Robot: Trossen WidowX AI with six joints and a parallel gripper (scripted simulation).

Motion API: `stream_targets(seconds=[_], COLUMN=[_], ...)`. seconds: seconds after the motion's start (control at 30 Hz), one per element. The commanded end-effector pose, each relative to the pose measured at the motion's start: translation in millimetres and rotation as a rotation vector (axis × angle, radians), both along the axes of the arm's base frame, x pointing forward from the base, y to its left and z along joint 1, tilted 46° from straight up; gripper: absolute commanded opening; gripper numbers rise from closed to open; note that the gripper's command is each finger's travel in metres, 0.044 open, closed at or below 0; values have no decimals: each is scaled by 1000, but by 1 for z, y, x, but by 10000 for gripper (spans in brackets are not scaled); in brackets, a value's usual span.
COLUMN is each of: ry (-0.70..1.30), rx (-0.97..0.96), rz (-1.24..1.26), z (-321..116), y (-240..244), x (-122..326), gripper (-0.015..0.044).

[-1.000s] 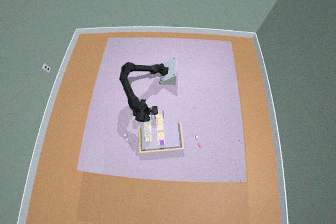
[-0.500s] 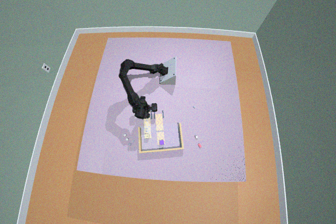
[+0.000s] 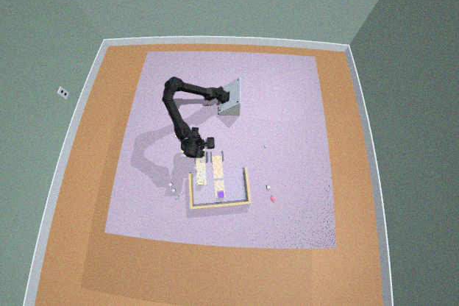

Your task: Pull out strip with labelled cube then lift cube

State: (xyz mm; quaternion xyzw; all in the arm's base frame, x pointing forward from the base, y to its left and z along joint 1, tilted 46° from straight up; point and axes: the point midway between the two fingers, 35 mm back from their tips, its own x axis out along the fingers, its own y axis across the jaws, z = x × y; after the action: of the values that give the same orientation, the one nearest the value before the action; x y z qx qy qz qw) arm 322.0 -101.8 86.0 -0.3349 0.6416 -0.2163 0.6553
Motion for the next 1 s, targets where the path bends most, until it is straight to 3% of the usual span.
stream_targets(seconds=[0.0, 0.97], ry=[17, 20], rx=[1, 0], rz=[-7, -7], z=[-3, -1], y=[-4, -11], x=[-11, -54], gripper=[0, 0])
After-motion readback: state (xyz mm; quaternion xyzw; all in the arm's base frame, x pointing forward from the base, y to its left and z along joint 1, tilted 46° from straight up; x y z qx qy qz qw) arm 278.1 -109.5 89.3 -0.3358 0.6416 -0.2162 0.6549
